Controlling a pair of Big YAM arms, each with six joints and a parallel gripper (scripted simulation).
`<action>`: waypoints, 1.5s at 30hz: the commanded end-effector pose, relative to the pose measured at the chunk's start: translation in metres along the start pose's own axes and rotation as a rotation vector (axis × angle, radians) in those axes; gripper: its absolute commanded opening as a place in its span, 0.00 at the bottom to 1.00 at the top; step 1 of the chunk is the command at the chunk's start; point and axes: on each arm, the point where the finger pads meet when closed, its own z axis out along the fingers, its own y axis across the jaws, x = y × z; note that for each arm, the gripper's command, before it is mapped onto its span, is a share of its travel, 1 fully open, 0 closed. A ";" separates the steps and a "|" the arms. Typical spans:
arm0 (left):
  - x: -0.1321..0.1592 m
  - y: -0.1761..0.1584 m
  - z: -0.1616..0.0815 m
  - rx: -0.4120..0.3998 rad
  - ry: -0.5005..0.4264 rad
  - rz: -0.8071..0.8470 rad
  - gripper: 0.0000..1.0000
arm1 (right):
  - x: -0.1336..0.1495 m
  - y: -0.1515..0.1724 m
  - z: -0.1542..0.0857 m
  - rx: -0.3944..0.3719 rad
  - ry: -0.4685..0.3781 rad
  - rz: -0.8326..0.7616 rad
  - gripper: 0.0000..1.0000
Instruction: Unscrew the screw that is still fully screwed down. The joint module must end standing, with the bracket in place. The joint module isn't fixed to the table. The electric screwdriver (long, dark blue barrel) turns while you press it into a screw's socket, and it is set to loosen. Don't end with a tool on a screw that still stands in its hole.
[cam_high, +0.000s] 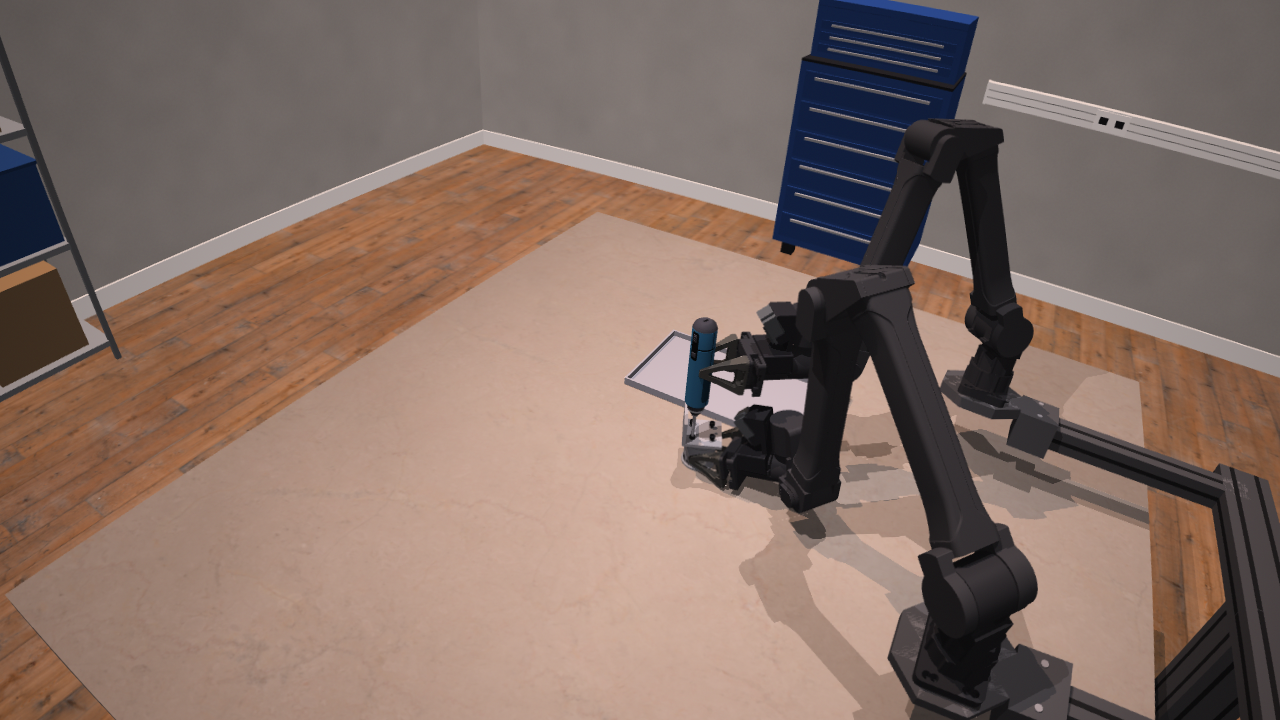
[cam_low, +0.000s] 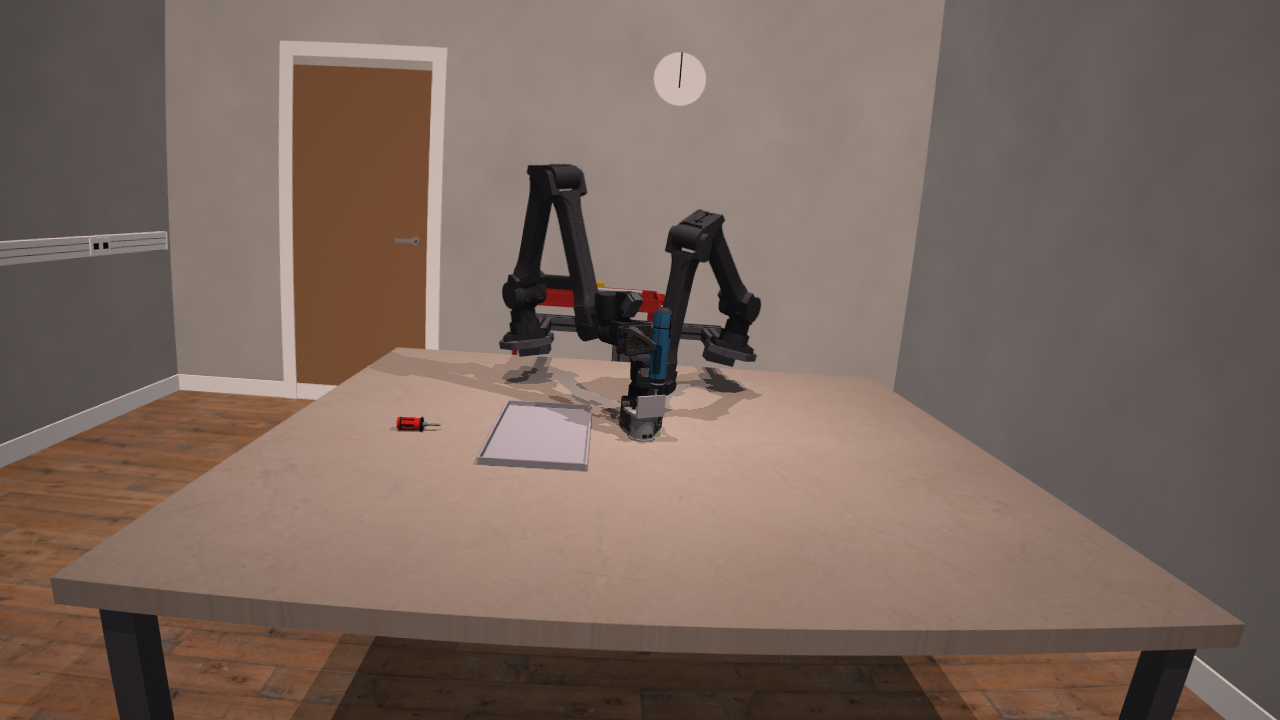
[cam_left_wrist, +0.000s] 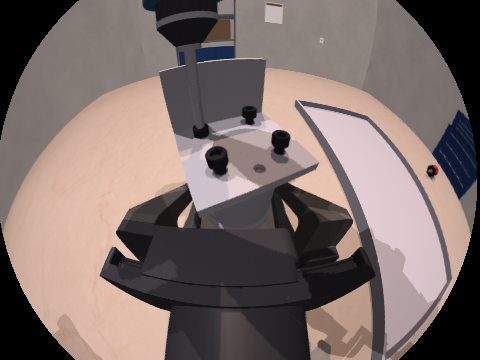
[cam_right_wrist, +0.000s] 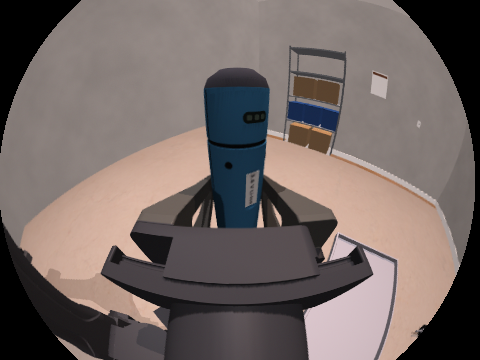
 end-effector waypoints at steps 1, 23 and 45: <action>-0.006 -0.003 0.003 0.001 -0.014 -0.009 0.59 | -0.031 -0.007 0.017 0.014 -0.090 -0.011 0.42; -0.006 -0.003 0.003 0.001 -0.014 -0.009 0.59 | -0.024 -0.007 0.017 0.014 -0.080 -0.011 0.42; -0.006 -0.003 0.003 0.001 -0.014 -0.009 0.59 | -0.025 -0.007 0.017 0.014 -0.085 -0.011 0.42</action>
